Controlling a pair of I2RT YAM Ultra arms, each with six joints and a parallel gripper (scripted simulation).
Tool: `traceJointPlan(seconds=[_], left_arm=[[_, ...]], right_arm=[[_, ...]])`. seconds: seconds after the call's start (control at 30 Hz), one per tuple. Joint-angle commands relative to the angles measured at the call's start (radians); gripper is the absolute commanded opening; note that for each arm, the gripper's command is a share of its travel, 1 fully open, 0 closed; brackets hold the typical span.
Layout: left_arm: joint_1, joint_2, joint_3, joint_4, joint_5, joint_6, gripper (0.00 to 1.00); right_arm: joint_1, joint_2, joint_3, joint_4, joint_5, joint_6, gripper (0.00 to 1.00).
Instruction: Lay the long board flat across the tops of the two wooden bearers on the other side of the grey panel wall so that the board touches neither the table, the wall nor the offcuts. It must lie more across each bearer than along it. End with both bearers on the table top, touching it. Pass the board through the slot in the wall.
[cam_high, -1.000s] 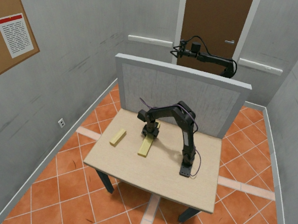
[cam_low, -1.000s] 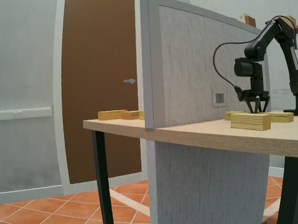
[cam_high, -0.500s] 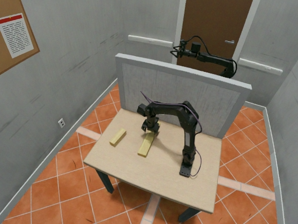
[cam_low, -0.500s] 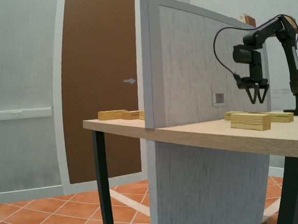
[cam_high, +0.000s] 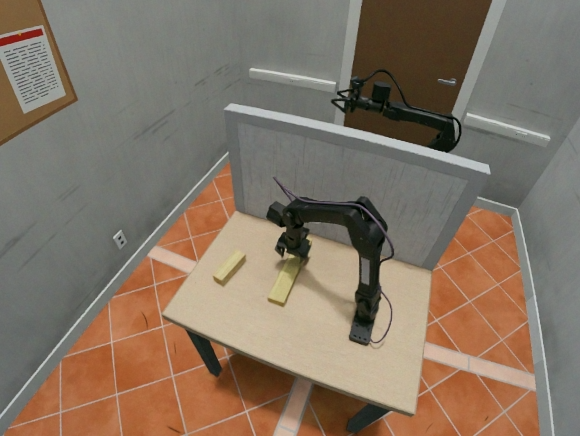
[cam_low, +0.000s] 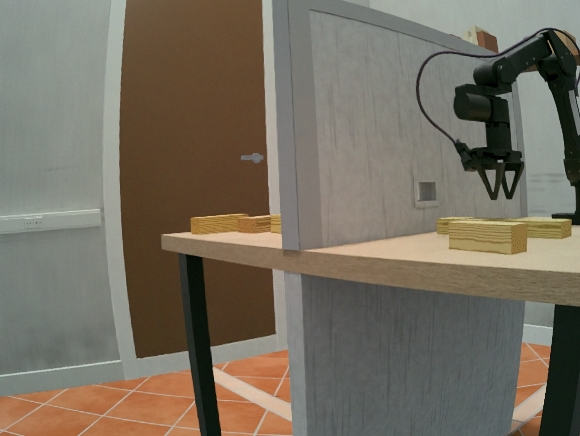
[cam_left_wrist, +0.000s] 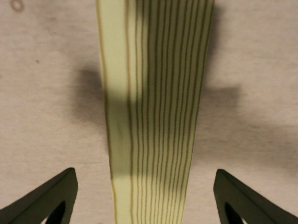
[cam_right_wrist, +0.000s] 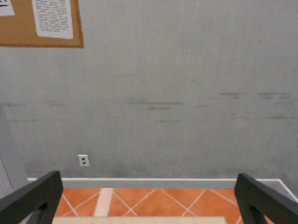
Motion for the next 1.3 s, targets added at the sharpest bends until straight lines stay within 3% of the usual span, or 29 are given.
traceJointPlan(seconds=[0.0,0.6,0.7,0.8,0.93,1.0,1.07,1.17,1.23,1.27], left_arm=[[-0.006,-0.031,0.049,-0.01,0.005,-0.005,0.74],[-0.006,-0.031,0.049,-0.01,0.005,-0.005,0.76],[0.07,0.004,-0.031,-0.039,0.168,0.095,0.76],[0.16,-0.021,-0.018,-0.052,0.385,0.223,0.76],[0.194,0.0,0.002,-0.068,0.442,0.276,0.76],[0.263,-0.004,-0.055,-0.091,0.562,0.332,0.76],[0.325,-0.034,-0.031,-0.089,0.697,0.405,0.76],[0.384,-0.006,-0.004,-0.103,0.758,0.47,0.76],[0.469,-0.019,-0.072,-0.117,0.905,0.524,0.76],[0.508,0.05,-0.109,-0.081,0.924,0.584,0.76]], right_arm=[[0.009,0.009,0.044,0.029,-0.009,0.003,1.0],[0.009,0.009,0.044,0.029,-0.009,0.003,1.0],[0.009,0.009,0.044,0.029,-0.009,0.003,1.0],[0.009,0.009,0.044,0.029,-0.009,0.003,1.0],[0.009,0.009,0.044,0.029,-0.009,0.003,1.0],[0.009,0.009,0.044,0.029,-0.009,0.003,1.0],[0.009,0.009,0.044,0.029,-0.009,0.003,1.0],[0.009,0.009,0.044,0.029,-0.009,0.003,1.0],[0.009,0.009,0.044,0.029,-0.009,0.003,1.0],[0.009,0.009,0.044,0.029,-0.009,0.003,1.0]])
